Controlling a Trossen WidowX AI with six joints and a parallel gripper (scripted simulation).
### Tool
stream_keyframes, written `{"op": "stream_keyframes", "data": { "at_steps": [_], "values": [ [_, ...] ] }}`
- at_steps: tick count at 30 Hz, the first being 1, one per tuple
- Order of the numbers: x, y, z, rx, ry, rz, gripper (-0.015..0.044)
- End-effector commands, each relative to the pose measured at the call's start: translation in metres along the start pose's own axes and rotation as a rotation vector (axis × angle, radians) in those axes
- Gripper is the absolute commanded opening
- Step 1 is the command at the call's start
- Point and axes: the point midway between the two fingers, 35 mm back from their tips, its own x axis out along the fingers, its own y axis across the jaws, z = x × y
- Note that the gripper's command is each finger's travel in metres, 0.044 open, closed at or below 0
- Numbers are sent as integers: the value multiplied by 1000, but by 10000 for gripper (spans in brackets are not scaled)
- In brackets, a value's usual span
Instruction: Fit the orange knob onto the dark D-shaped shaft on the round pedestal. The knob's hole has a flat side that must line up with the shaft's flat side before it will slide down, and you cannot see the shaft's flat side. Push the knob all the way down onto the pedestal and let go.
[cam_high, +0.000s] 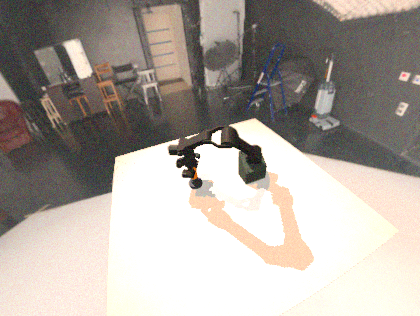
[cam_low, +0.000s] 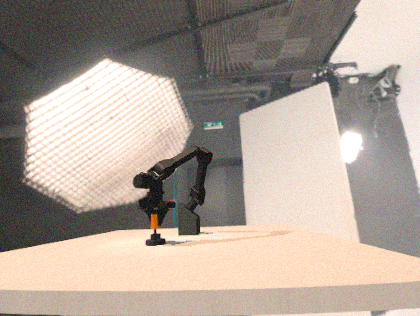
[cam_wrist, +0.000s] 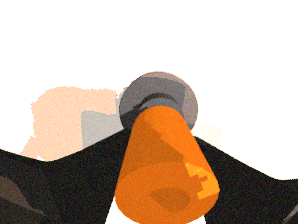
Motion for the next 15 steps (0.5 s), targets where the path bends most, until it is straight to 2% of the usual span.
{"op": "stream_keyframes", "data": {
  "at_steps": [1,15],
  "values": [
    [-1,2,3,0,-4,-1,0],
    [1,-1,2,0,-4,-1,0]
  ]
}}
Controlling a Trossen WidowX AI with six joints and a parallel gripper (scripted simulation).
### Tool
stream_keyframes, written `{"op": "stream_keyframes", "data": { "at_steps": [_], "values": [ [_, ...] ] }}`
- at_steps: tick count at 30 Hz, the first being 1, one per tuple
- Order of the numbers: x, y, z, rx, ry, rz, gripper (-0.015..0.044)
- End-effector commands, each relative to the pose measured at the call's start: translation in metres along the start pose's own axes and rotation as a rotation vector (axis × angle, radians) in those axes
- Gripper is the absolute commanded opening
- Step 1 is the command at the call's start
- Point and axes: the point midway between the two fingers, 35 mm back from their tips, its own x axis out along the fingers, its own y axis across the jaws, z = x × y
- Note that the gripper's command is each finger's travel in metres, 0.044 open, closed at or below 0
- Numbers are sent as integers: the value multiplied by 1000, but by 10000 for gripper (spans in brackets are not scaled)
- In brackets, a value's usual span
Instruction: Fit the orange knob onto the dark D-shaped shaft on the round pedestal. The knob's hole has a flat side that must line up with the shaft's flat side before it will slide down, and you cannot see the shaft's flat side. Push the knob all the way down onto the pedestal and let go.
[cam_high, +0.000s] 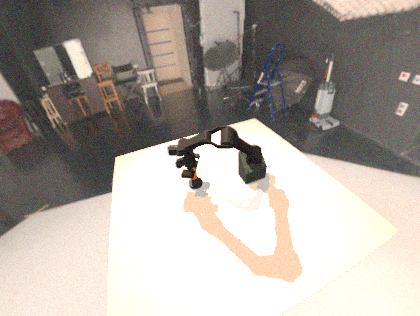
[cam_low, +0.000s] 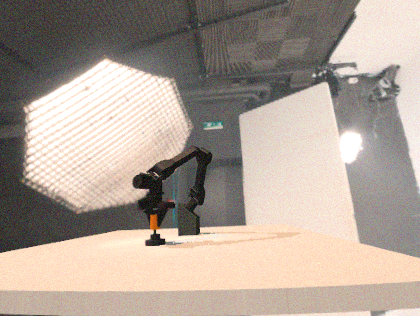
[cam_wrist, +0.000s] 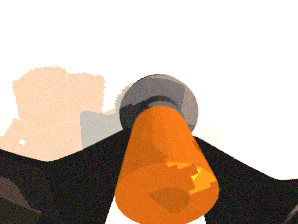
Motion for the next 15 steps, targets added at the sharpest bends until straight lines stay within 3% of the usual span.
{"op": "stream_keyframes", "data": {
  "at_steps": [1,15],
  "values": [
    [0,-2,-1,3,-1,0,0],
    [3,-2,-2,3,0,0,0]
  ]
}}
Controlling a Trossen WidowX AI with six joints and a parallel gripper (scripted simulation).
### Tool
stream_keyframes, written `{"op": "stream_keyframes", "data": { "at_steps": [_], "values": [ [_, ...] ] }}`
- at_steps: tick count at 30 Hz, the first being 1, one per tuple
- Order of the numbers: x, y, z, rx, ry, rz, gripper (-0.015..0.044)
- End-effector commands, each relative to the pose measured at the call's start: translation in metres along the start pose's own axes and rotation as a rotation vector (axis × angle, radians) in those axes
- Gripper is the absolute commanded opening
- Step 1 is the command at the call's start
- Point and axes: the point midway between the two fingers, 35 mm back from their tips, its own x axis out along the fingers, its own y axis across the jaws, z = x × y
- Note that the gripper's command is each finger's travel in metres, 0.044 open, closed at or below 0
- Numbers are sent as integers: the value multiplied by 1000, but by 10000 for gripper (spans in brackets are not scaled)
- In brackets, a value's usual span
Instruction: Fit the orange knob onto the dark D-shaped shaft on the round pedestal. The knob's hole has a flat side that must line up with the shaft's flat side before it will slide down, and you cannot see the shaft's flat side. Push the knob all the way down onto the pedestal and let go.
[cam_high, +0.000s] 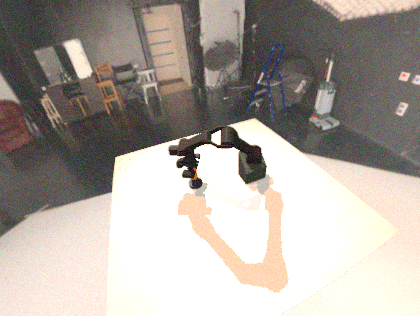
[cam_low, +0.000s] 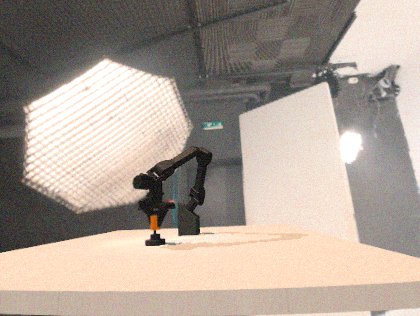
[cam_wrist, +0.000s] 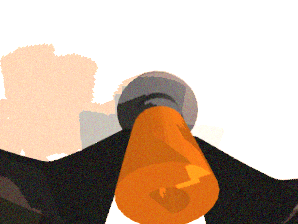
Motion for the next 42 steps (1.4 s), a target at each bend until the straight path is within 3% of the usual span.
{"op": "stream_keyframes", "data": {
  "at_steps": [1,26,42],
  "values": [
    [0,0,1,-1,-4,0,0],
    [2,-2,0,-71,-4,0,0],
    [5,-2,2,28,-4,0,0]
  ]
}}
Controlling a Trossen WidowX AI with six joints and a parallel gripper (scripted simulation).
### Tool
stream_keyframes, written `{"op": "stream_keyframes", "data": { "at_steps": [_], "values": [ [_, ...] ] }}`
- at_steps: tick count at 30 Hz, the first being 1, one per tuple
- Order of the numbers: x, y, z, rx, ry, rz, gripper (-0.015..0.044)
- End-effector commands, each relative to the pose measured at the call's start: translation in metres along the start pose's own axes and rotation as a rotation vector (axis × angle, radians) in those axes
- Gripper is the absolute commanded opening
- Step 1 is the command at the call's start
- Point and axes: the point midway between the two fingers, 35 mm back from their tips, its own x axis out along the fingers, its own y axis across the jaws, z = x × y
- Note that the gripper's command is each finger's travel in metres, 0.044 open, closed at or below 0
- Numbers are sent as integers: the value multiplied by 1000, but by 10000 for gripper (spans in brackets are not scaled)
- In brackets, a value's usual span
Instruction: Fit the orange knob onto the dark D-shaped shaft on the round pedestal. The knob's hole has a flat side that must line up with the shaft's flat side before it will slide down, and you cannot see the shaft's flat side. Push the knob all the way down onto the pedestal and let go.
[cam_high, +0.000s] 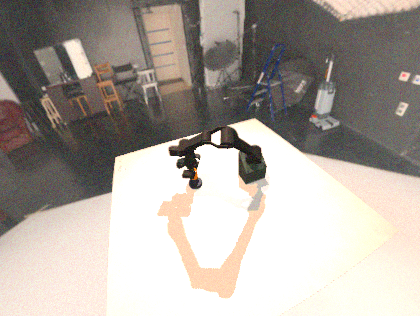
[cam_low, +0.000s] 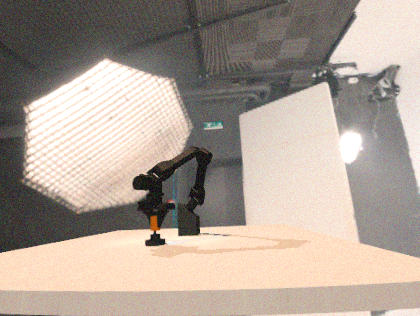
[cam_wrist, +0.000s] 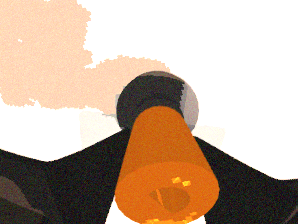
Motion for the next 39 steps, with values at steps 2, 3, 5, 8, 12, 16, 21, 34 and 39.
{"op": "stream_keyframes", "data": {
  "at_steps": [2,3,5,8,12,16,21,34,39],
  "values": [
    [3,-2,2,30,-5,-4,0],
    [2,-2,2,29,-5,-4,0],
    [3,-2,2,20,-5,-4,0],
    [6,-2,2,-10,-5,-4,0],
    [5,-3,2,-29,-5,-4,0],
    [7,-3,1,-61,-5,-4,0],
    [5,-4,1,-93,-5,-5,0],
    [5,-5,2,-23,-5,-4,0],
    [5,-5,2,11,-5,-4,0]
  ]
}}
